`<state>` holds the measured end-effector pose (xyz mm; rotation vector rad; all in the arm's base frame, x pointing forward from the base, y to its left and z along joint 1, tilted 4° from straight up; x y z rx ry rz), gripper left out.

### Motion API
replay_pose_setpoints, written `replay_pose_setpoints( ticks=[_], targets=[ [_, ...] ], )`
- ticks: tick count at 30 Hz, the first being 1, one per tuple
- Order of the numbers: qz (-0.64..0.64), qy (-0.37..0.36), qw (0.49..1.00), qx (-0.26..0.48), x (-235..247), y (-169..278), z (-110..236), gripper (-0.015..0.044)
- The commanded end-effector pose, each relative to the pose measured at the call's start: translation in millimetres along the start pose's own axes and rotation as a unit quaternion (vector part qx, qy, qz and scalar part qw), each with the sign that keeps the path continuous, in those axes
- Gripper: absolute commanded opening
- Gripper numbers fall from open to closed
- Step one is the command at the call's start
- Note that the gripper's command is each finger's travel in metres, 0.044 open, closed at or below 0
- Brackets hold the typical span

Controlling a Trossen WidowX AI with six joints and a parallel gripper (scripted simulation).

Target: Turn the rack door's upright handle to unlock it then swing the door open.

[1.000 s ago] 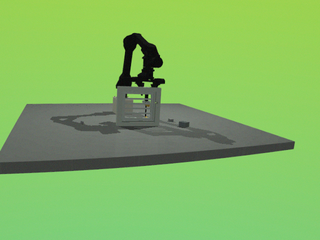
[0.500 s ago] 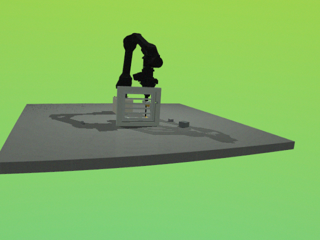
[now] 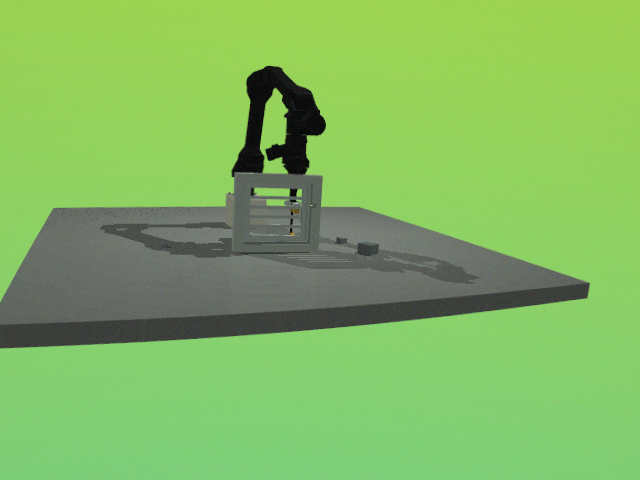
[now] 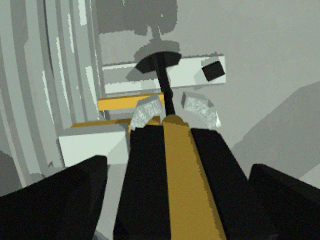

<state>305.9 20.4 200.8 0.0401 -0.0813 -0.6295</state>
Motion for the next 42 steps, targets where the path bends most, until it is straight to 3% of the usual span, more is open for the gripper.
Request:
replay_pose_setpoints(
  ticks=[1,35,42],
  targets=[
    [-0.004,-0.001,1.000,-0.002,0.2,-0.2,-0.5,0.0246],
    [-0.004,-0.001,1.000,-0.002,0.2,-0.2,-0.5,0.0021],
    [0.032,-0.001,0.999,-0.002,-1.9,-2.4,-0.5,0.0021]
  ],
)
Point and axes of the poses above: the point midway between the two fingers, 35 mm back from their tips, its own z axis back along the fingers, its own x axis across the jaws, y = z × x, the point moved 9 cm from there along z, back along the fingers, and after that the axes turned 15 degrees about -z, right-handed, at the moved point
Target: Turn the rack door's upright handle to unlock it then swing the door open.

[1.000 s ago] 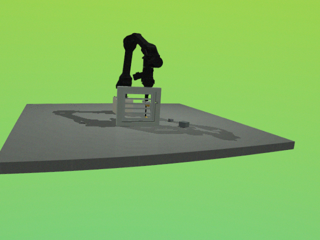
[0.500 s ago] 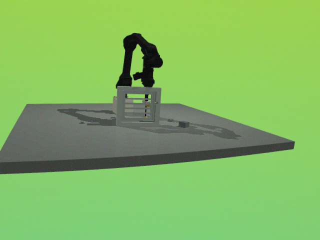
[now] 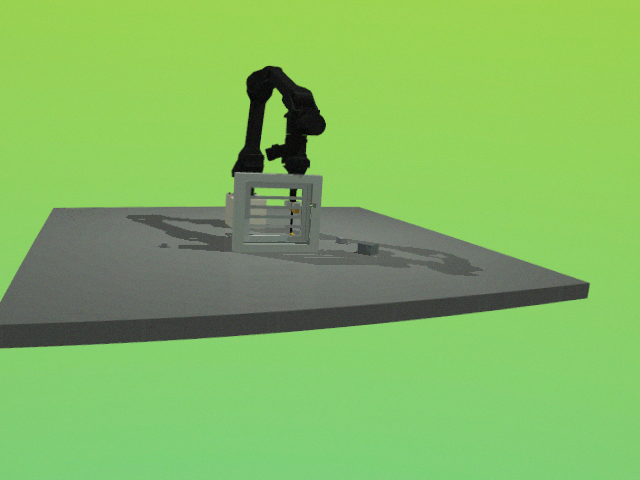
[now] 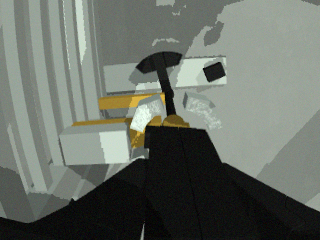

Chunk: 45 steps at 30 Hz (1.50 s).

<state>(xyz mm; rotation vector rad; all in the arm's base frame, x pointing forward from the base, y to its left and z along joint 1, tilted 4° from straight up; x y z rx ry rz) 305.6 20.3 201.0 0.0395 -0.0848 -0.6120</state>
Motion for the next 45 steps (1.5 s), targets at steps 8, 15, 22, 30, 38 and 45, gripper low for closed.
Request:
replay_pose_setpoints(
  ticks=[8,15,22,30,38,45],
  targets=[
    [0.107,0.001,0.994,-0.003,-7,-8,-1,0.0021],
    [0.177,0.001,0.984,-0.003,-13,-14,-1,0.0021],
    [0.244,0.002,0.970,-0.003,-20,-24,-1,0.0021],
    [0.313,0.002,0.950,-0.003,-29,-38,-1,0.0021],
    [0.375,0.003,0.927,-0.004,-37,-54,-1,0.0021],
    [0.423,0.003,0.906,-0.004,-42,-69,-1,0.0021]
  ],
)
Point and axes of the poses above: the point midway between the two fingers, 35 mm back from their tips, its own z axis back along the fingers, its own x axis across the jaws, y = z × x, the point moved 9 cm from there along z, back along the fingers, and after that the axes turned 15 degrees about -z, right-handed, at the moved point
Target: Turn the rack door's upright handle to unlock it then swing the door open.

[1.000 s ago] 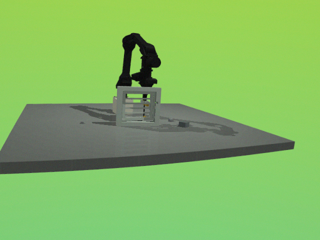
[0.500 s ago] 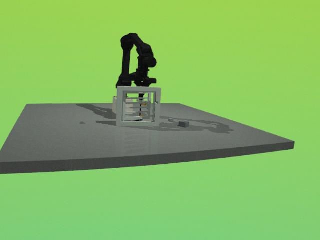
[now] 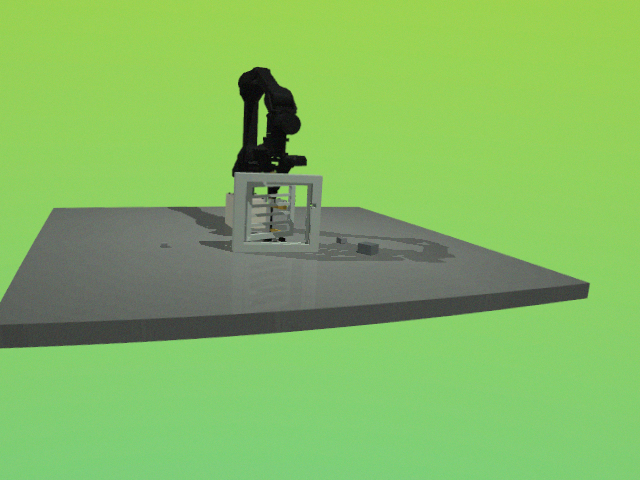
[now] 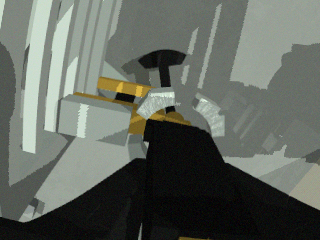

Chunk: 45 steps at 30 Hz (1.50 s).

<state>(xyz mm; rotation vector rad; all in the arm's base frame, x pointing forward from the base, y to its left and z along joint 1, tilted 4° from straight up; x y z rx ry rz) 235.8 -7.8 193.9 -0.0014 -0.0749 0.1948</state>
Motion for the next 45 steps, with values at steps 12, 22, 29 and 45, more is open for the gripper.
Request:
replay_pose_setpoints(
  ticks=[12,22,29,45],
  targets=[
    [0.115,-0.003,0.993,-0.002,-26,-17,-1,0.0021],
    [0.179,-0.002,0.984,-0.003,-40,-30,-1,0.0021],
    [0.220,-0.002,0.975,-0.003,-49,-39,-1,0.0021],
    [0.314,0.000,0.949,-0.004,-66,-63,-1,0.0021]
  ],
)
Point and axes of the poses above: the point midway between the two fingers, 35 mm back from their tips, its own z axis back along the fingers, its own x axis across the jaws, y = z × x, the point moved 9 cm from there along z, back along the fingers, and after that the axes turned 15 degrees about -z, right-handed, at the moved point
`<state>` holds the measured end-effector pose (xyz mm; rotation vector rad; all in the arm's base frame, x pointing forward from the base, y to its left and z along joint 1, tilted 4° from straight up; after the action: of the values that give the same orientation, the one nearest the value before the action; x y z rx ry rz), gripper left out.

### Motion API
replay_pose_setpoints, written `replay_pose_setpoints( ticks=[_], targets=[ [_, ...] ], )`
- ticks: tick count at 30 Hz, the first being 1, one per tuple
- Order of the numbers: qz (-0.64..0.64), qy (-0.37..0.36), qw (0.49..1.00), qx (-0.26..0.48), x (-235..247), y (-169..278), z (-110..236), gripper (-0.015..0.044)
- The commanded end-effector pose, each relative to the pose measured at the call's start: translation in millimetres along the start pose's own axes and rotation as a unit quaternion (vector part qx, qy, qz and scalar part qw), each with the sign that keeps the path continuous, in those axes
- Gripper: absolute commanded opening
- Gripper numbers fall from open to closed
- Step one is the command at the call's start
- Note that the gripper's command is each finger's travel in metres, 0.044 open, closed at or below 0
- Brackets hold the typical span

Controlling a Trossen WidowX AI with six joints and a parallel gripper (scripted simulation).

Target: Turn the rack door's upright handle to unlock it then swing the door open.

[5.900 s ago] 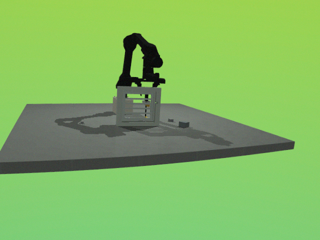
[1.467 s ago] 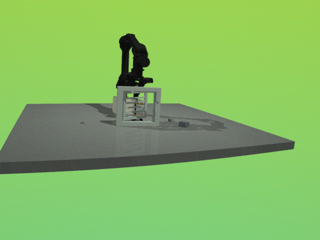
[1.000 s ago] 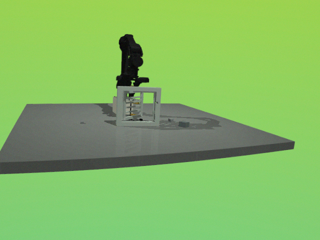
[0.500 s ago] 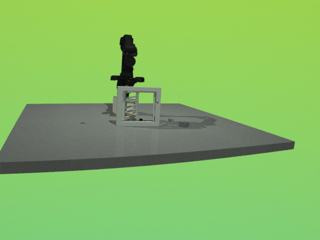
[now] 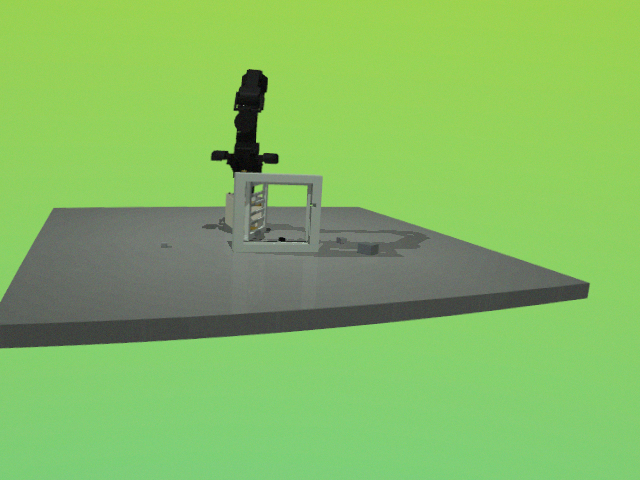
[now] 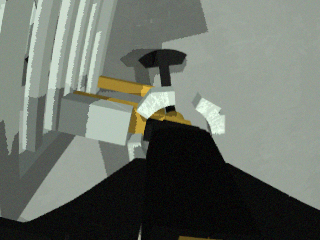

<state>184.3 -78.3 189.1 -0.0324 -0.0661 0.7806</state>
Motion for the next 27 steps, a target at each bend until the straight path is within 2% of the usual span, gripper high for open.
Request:
replay_pose_setpoints(
  ticks=[1,27],
  targets=[
    [0.033,-0.004,0.999,-0.001,-5,-3,0,0.0021],
    [0.193,-0.002,0.981,-0.003,-45,-33,0,0.0021]
  ],
)
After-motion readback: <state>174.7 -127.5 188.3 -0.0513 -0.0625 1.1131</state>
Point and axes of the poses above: the point midway between the two fingers, 35 mm back from their tips, its own z axis back along the fingers, its own x axis across the jaws, y = z × x, the point moved 9 cm from there along z, back along the fingers, and after that the axes turned 15 degrees about -z, right-handed, at the moved point
